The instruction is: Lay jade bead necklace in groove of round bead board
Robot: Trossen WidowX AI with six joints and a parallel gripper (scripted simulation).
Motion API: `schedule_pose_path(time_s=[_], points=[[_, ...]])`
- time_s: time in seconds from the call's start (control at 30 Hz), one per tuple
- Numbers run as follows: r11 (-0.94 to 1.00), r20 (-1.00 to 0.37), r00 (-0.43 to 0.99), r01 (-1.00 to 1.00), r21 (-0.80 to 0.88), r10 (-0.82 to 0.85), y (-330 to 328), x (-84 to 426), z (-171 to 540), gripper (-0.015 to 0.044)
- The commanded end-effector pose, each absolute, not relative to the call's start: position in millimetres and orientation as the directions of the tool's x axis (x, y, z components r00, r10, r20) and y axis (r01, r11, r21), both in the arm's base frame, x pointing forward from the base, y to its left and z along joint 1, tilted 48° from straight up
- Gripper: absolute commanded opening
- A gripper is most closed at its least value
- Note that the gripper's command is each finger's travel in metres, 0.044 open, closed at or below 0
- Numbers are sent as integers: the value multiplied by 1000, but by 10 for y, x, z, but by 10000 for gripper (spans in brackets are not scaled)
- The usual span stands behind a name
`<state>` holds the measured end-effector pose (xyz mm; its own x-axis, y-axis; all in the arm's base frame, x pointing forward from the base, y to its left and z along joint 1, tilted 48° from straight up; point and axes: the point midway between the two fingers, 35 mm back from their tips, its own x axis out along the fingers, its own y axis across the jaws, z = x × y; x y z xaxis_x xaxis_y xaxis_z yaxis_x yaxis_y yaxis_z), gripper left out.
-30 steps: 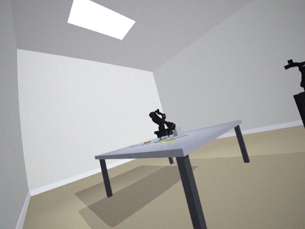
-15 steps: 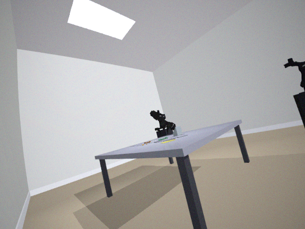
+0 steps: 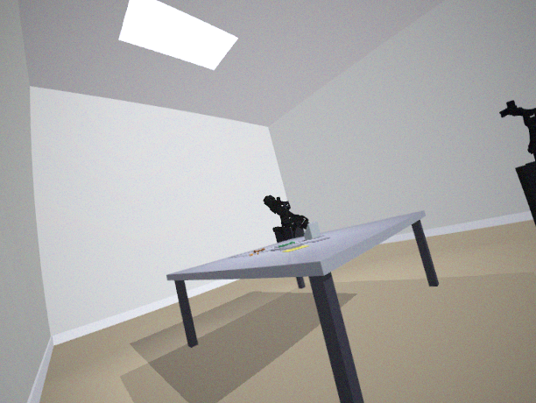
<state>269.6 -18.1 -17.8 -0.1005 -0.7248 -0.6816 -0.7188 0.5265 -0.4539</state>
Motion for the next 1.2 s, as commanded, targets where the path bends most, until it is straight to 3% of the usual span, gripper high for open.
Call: schedule_pose_path(time_s=[0.0,1.17], points=[[521,-678,-101,-724,-451,-728,-230,2680,-220,232],[525,-679,-104,-721,-451,-727,-368,2653,-329,18]])
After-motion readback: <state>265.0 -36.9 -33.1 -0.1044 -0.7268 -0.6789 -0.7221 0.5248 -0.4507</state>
